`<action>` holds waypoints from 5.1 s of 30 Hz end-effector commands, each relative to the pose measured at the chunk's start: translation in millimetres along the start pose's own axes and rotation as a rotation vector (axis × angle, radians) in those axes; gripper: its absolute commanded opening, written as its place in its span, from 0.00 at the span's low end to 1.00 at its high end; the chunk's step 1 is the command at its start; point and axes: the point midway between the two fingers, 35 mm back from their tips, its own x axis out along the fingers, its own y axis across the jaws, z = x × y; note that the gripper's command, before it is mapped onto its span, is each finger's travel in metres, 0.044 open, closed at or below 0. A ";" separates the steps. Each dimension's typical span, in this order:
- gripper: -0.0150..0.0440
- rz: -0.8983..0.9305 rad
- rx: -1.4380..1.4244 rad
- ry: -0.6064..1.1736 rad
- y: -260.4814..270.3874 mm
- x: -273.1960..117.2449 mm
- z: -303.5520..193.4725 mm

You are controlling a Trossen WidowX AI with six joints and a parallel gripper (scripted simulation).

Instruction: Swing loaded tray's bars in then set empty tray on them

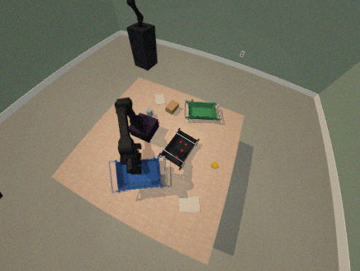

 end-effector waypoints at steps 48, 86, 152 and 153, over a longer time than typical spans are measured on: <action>0.25 0.014 -0.566 0.023 -78.1 -5.3 -193.0; 0.25 0.003 -0.870 0.027 -164.5 -3.8 -264.2; 0.25 0.003 -0.870 0.027 -167.1 39.9 -261.8; 0.25 0.003 -0.870 0.027 -167.3 40.2 -261.5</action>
